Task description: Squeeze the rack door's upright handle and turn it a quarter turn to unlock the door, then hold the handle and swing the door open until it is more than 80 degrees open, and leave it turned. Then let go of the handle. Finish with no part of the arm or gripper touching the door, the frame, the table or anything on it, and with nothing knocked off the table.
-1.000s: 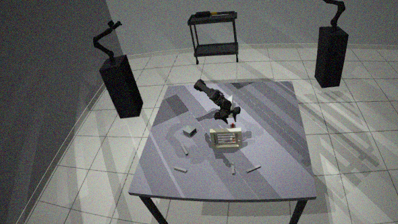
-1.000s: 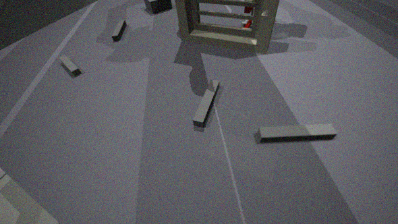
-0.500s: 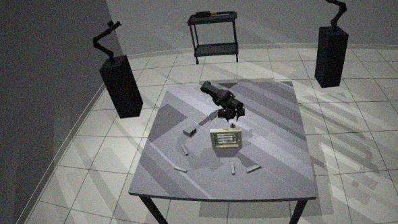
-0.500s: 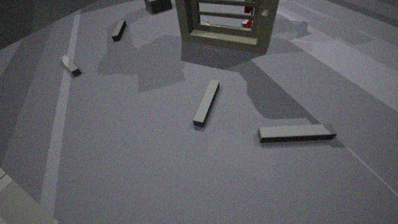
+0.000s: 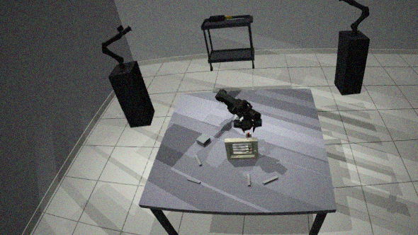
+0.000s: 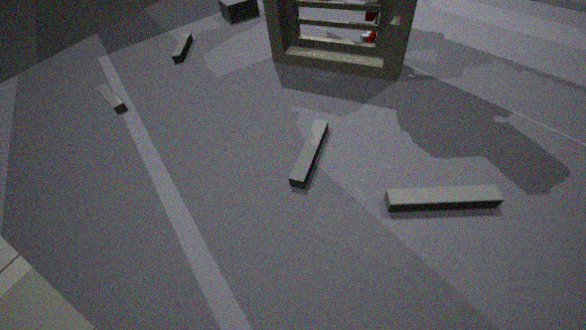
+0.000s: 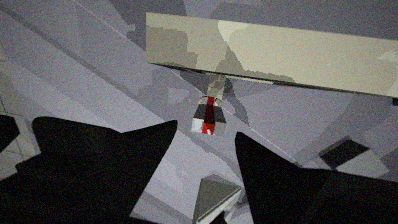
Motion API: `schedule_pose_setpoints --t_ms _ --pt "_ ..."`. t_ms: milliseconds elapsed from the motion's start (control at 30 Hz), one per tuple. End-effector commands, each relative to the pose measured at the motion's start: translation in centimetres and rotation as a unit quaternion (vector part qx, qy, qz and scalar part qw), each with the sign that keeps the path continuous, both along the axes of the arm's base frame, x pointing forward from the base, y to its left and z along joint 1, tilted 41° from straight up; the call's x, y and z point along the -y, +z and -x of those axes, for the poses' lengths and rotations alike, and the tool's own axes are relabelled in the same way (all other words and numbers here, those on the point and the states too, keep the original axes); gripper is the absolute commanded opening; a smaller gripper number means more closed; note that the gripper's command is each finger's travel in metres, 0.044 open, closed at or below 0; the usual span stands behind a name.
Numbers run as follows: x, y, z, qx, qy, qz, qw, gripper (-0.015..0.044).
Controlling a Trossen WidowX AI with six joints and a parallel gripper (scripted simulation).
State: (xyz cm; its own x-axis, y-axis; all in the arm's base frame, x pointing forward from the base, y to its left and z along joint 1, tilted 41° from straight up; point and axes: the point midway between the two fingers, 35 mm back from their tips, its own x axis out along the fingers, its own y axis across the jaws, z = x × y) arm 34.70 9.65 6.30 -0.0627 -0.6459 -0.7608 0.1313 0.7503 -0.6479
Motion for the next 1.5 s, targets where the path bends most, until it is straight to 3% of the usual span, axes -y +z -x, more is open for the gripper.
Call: schedule_pose_setpoints --t_ms 0,1033,1267,1467 --pt "0.6 -0.5 0.0 -0.003 0.000 0.002 1.000 0.0289" --pt "3.8 -4.1 0.6 -0.016 -0.005 0.000 1.000 0.0289" --pt "3.8 -4.1 0.6 -0.016 -0.005 0.000 1.000 0.0105" --pt "3.8 -4.1 0.6 -0.016 -0.005 0.000 1.000 0.0065"
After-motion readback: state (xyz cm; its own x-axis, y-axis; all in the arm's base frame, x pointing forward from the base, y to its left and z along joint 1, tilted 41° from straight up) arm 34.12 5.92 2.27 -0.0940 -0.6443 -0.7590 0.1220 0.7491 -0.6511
